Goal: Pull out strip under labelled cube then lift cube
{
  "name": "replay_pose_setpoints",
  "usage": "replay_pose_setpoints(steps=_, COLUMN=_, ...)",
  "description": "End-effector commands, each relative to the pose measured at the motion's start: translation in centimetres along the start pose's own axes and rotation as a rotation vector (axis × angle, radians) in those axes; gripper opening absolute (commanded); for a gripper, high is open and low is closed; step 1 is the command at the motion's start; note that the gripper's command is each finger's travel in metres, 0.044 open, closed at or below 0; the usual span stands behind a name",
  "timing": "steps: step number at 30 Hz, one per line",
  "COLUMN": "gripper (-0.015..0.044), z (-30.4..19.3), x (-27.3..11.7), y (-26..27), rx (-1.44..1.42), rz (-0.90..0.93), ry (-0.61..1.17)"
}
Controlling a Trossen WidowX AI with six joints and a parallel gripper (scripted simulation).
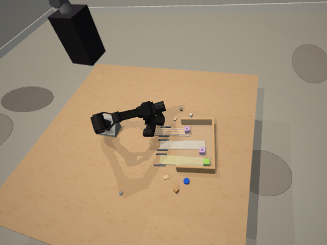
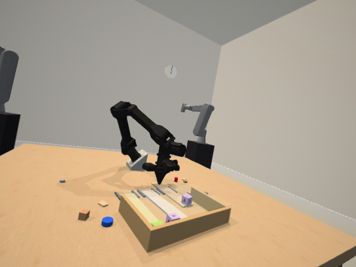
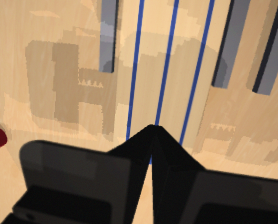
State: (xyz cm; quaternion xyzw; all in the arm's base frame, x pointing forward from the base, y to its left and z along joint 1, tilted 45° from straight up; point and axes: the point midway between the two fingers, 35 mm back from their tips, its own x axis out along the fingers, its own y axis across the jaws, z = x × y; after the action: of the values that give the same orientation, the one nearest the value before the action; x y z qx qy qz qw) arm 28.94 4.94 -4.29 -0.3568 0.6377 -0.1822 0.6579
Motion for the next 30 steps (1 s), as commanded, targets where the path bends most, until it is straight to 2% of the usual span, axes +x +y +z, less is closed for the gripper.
replay_pose_setpoints(steps=1, gripper=0.0, z=-1.3, x=0.6, y=-0.1, rx=0.001, rz=0.002, ry=0.027)
replay_pose_setpoints(steps=30, gripper=0.0, z=-5.6, x=0.5, y=-0.1, rx=-0.001, rz=0.002, ry=0.029)
